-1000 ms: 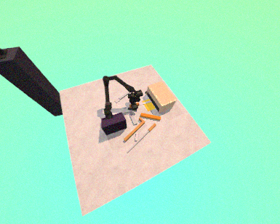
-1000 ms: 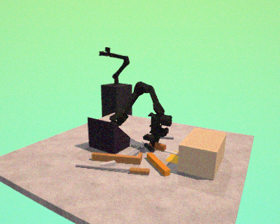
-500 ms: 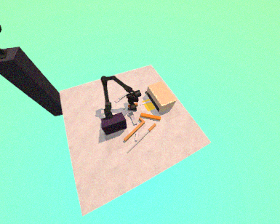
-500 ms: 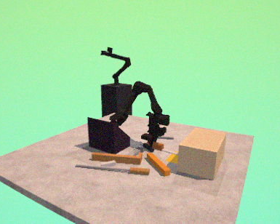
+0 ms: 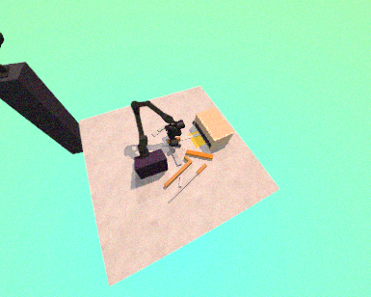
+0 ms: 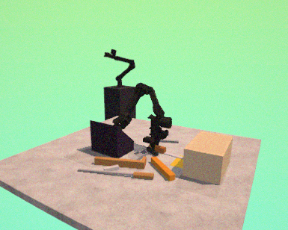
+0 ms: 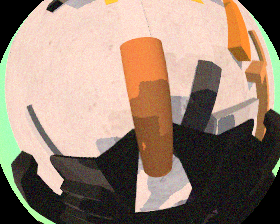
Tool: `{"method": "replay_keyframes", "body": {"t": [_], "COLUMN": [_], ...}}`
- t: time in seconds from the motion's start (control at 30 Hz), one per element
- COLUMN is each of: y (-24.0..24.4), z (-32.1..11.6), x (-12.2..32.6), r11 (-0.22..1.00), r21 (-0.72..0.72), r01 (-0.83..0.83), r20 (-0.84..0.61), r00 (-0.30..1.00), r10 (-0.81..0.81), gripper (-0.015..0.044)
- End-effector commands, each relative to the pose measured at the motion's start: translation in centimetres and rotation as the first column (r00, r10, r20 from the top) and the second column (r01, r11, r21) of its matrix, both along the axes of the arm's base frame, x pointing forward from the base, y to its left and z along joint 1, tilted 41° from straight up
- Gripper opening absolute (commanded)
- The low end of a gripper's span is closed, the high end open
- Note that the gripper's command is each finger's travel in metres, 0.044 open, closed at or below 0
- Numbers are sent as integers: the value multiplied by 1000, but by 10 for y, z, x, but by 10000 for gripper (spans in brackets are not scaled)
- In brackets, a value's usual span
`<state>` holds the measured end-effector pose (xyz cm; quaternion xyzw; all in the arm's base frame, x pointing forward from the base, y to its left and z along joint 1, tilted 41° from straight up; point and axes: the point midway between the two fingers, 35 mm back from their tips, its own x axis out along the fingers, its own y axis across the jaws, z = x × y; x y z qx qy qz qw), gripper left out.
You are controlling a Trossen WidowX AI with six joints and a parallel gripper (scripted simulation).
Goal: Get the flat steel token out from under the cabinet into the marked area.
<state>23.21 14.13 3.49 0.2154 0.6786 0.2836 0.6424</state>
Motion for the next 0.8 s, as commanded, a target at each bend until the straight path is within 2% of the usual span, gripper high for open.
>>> {"method": "replay_keyframes", "body": {"t": [0.0, 0.77], "y": [-1, -1], "z": [-1, 2], "x": [-8, -27], "r11": [1000, 1000], "r21": [-2, 0], "r01": [1, -1], "r20": [-6, 0], "r00": [1000, 1000], "r10": [-1, 1], "gripper": [0, 0]}}
